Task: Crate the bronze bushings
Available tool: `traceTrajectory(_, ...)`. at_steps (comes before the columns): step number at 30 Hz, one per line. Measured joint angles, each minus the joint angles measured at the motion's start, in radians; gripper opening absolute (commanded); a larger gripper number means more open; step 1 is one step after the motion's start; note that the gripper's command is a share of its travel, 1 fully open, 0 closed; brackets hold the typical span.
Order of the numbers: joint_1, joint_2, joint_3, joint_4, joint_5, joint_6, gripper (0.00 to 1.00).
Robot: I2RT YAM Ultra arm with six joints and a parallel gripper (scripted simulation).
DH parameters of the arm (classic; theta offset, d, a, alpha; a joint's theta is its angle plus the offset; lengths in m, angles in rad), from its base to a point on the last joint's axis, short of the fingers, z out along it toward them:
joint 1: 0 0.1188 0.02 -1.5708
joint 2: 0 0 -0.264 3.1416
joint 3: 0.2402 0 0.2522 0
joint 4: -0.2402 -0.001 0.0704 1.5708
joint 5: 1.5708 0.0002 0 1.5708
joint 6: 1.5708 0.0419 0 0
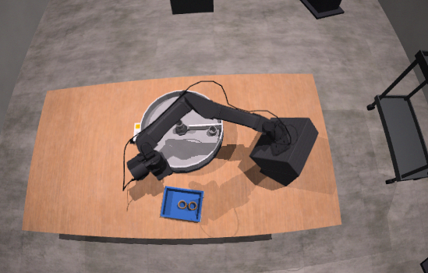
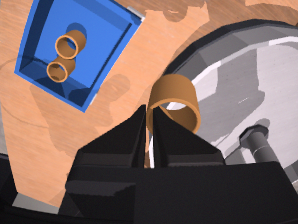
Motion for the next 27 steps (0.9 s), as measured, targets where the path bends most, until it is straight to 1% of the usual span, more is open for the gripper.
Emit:
traceTrajectory(9, 0.05, 0.153, 0.174, -0.063, 0.03, -0.038, 0.0)
traceTrajectory(16, 0.1, 0.276, 0.283, -0.093, 0.047, -0.067, 0.0)
traceTrajectory(27, 0.132, 0.383, 0.402, -0.14, 0.067, -0.09, 0.0)
